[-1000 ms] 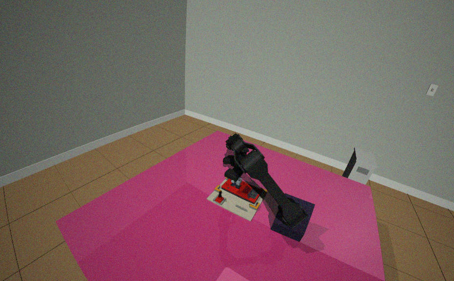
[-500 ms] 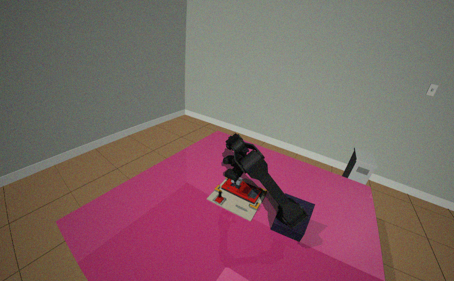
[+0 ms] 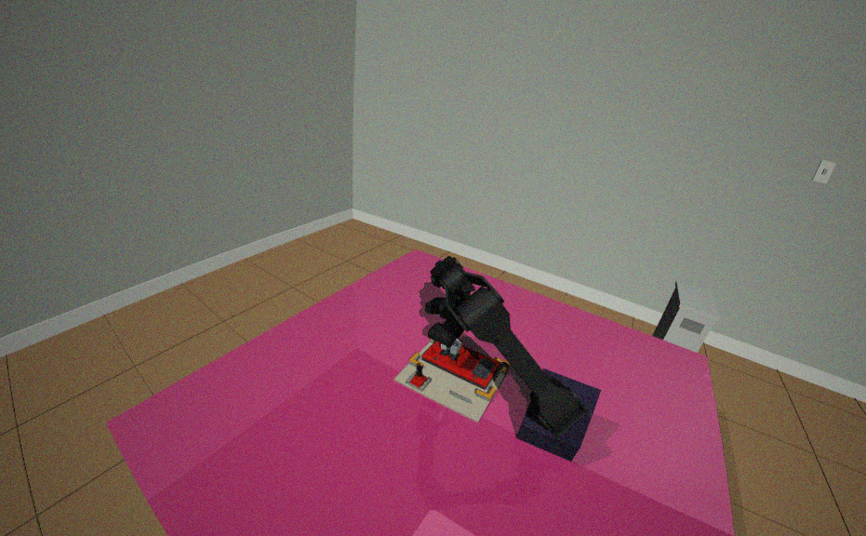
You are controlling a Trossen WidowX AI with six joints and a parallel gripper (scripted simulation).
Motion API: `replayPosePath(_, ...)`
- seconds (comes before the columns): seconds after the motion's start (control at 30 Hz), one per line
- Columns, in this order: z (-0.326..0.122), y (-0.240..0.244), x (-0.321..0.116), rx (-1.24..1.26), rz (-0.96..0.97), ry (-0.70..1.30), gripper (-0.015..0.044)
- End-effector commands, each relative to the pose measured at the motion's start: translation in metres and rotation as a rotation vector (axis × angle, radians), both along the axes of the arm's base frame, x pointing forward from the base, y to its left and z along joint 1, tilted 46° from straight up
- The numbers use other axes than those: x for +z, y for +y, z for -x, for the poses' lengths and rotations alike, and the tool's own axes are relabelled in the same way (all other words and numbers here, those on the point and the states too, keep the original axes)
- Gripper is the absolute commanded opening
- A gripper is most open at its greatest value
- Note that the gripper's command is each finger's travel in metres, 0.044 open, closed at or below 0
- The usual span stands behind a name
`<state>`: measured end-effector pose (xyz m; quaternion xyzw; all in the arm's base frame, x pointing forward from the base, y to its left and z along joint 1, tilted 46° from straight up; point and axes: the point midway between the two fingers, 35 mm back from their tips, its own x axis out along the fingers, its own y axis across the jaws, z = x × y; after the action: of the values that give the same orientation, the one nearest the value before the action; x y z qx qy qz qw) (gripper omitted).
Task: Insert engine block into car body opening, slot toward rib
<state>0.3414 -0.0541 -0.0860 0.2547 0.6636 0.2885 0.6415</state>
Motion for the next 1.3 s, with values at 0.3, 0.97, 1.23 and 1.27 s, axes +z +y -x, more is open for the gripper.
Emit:
replayPosePath(0.3, -0.0003, 0.0033, -0.0023, -0.005, -0.004, -0.001, 0.016)
replayPosePath(0.97, -0.0002, 0.0078, -0.0064, -0.005, -0.004, 0.0, 0.016)
replayPosePath(1.23, 0.0, 0.0096, -0.008, -0.005, -0.004, 0.0, 0.016)
replayPosePath(1.27, 0.0, 0.0098, -0.0082, -0.005, -0.004, 0.0, 0.016)
